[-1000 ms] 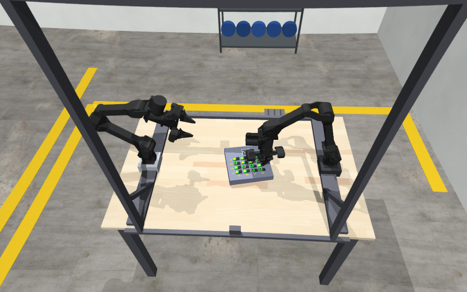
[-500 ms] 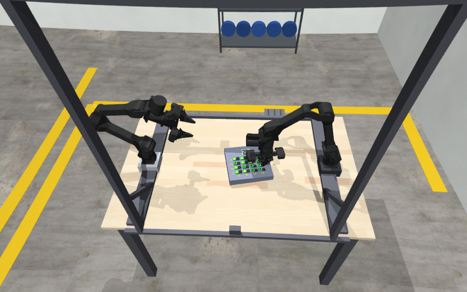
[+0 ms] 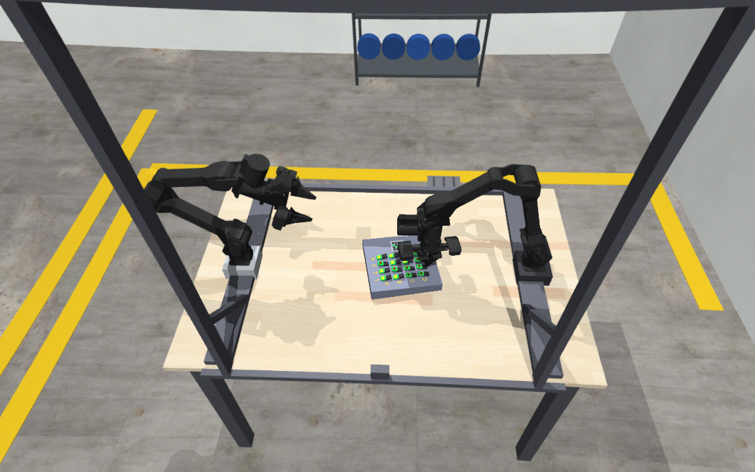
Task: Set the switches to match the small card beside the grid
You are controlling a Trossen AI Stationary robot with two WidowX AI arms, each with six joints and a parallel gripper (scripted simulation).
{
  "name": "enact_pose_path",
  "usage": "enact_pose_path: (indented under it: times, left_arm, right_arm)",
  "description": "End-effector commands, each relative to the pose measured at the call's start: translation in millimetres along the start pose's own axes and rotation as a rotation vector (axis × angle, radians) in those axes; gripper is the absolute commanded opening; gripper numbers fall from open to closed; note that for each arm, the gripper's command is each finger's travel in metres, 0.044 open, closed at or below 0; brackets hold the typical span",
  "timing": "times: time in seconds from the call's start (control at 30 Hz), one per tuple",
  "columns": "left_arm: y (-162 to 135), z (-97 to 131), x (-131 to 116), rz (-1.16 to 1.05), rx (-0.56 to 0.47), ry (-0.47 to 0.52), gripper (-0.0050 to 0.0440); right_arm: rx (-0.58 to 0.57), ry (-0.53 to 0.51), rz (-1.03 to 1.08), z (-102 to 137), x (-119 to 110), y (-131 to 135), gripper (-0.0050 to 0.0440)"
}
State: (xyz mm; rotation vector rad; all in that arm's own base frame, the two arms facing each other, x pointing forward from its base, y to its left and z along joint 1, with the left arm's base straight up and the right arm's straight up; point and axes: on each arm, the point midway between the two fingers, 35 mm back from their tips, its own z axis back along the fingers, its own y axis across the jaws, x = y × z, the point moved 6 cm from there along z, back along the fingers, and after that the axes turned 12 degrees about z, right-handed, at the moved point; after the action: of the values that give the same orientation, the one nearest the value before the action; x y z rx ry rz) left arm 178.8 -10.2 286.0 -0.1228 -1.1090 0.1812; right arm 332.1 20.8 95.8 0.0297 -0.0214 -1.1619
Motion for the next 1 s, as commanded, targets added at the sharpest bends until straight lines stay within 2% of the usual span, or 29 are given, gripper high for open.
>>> enact_pose_path:
  times: [0.0, 0.17, 0.4, 0.6, 0.83, 0.97]
  left_arm:
    - [0.0, 3.3, 3.9, 0.002, 0.002, -0.016, 0.0400]
    - [0.0, 3.3, 3.9, 0.002, 0.002, -0.016, 0.0400]
    - [0.0, 3.3, 3.9, 0.002, 0.002, -0.016, 0.0400]
    - [0.0, 3.3, 3.9, 0.002, 0.002, -0.016, 0.0400]
    - [0.0, 3.3, 3.9, 0.002, 0.002, -0.016, 0.0400]
    - [0.0, 3.3, 3.9, 0.002, 0.002, -0.016, 0.0400]
  right_arm:
    - [0.052, -0.027, -0.002, 20.5, 2.1, 7.3, -0.0050]
    - [0.027, -0.018, 0.000, 15.7, 6.5, 8.7, -0.0050]
    - [0.029, -0.017, 0.000, 43.6, 26.9, 21.1, -0.0050]
    - [0.029, -0.017, 0.000, 56.1, 35.7, 25.0, -0.0050]
    - [0.029, -0.017, 0.001, 57.0, 35.8, 25.8, -0.0050]
    - [0.012, -0.009, 0.000, 41.6, 34.5, 22.4, -0.0050]
